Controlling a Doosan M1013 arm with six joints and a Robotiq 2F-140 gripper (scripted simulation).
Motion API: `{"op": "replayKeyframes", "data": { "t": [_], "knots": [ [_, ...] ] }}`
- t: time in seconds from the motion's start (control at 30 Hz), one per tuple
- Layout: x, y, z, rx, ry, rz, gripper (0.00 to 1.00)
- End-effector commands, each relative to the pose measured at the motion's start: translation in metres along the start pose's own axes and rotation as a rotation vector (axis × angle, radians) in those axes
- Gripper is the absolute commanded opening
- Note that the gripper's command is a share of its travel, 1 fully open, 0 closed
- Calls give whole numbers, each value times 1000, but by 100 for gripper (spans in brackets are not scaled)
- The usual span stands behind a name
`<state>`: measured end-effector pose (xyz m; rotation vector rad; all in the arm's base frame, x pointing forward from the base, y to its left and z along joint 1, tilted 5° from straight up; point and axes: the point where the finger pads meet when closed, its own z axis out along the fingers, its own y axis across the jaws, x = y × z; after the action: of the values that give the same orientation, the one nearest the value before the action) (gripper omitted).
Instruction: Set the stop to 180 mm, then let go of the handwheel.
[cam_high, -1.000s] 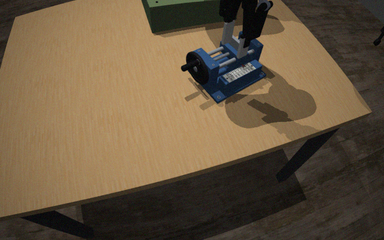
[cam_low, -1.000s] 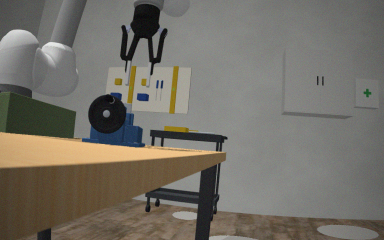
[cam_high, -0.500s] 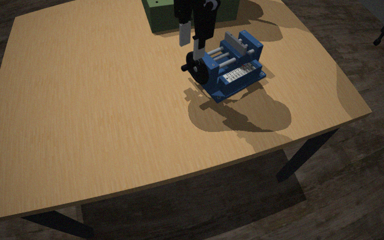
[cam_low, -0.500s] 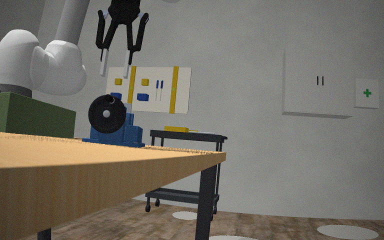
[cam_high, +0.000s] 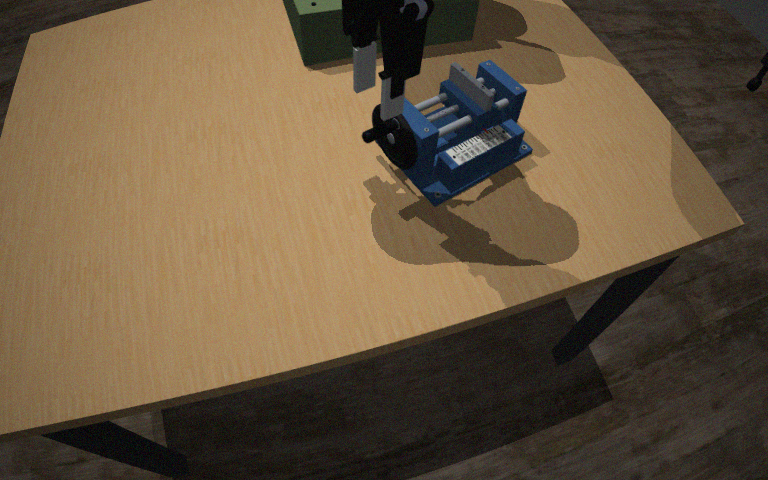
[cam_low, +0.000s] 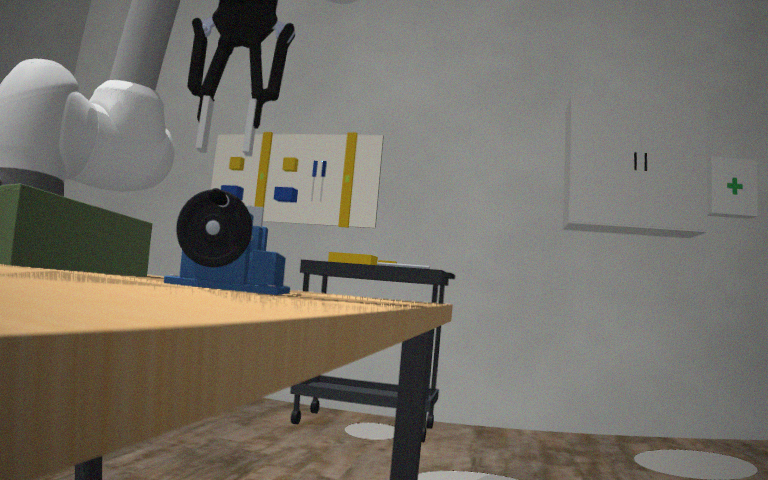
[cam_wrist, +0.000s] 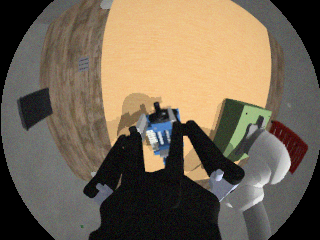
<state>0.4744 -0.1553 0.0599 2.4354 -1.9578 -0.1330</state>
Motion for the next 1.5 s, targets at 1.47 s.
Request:
{"op": "replayKeyframes", "data": {
  "t": [1.47],
  "knots": [
    [0,0,69,0,0,0,33]
  ]
}}
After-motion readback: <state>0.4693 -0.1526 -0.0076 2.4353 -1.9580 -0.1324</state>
